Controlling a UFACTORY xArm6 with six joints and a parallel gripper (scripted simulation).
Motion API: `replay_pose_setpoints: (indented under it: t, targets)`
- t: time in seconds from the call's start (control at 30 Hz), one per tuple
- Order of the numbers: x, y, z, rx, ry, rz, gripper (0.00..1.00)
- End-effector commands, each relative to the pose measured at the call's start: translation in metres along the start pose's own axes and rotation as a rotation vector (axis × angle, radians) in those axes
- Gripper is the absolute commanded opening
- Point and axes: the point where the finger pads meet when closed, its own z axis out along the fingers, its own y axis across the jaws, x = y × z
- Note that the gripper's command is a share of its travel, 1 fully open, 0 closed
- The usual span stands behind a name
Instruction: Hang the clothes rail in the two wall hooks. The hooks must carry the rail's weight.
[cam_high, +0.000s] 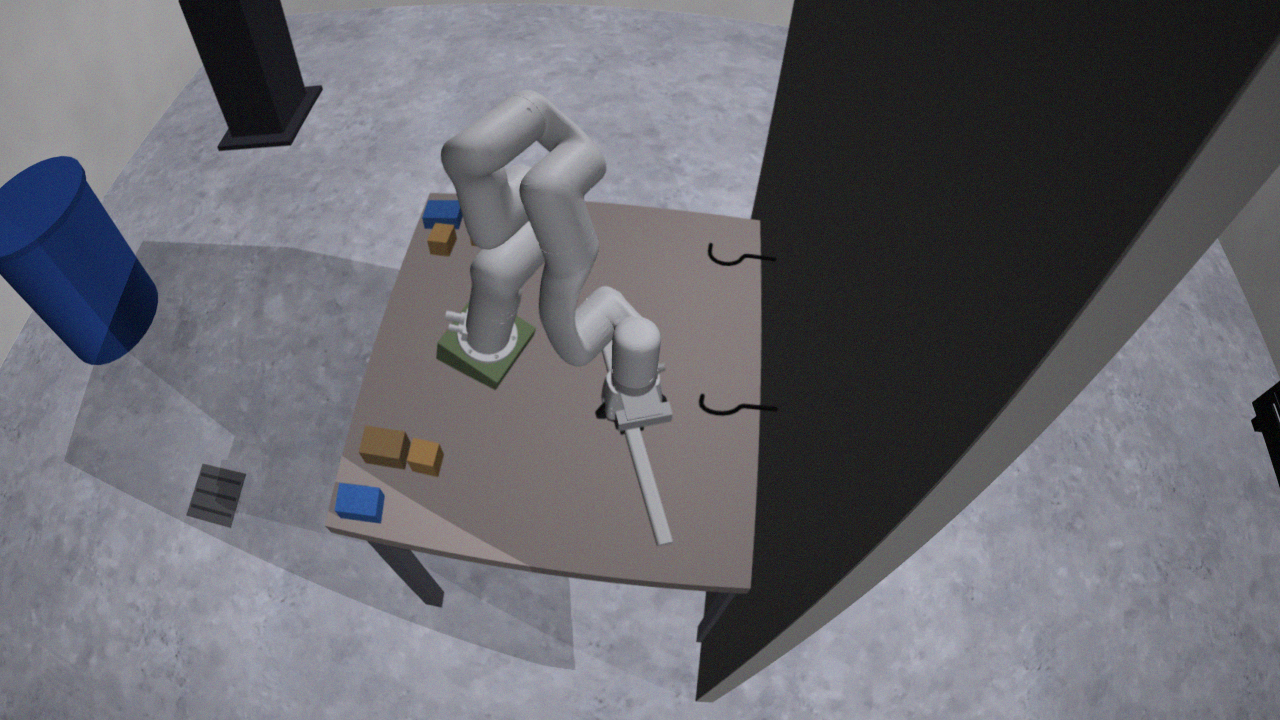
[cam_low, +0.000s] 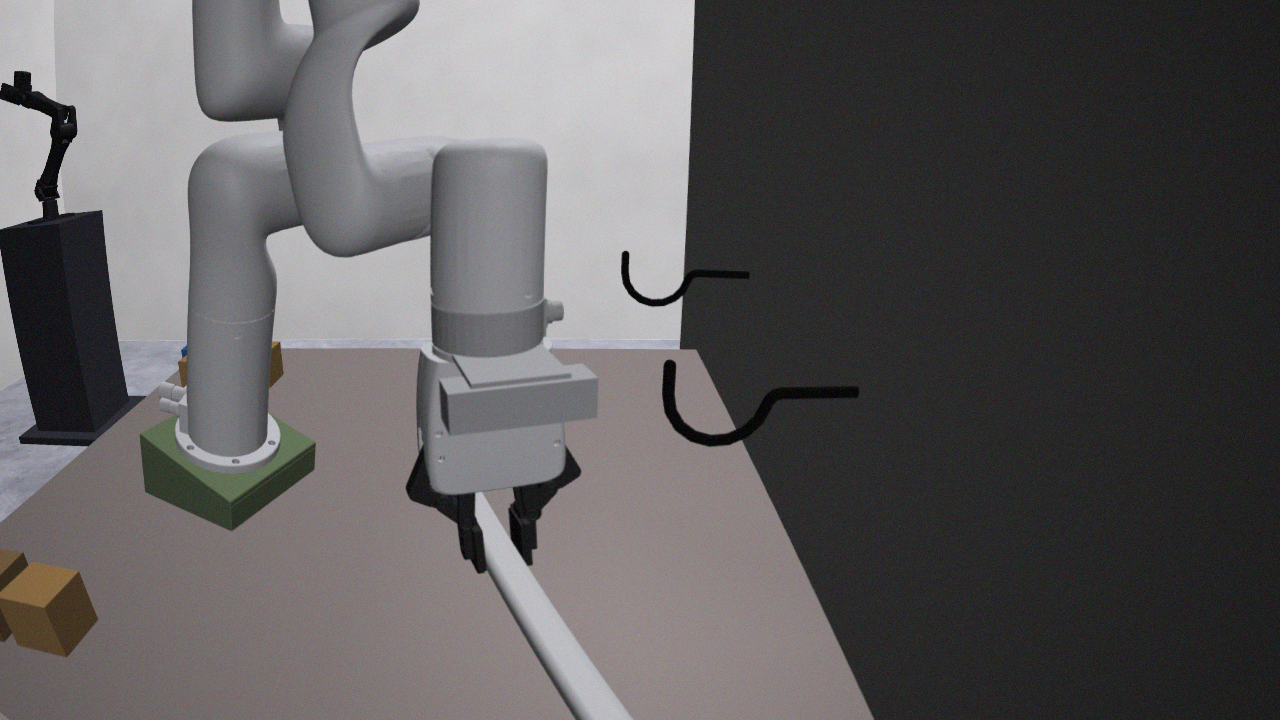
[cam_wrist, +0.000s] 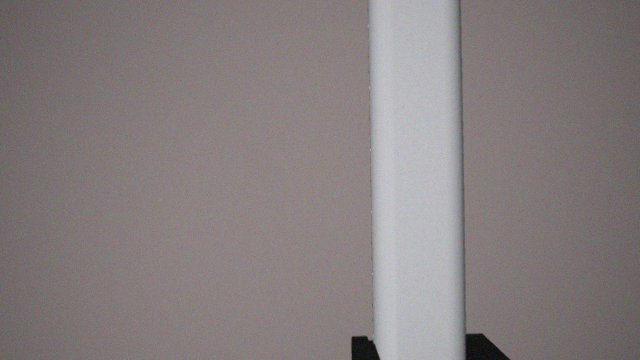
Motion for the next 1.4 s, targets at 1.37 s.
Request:
replay_pose_setpoints:
  t: [1.37]
  targets:
    - [0.001,-0.001,-0.027,0.002,0.002,0.0,0.0]
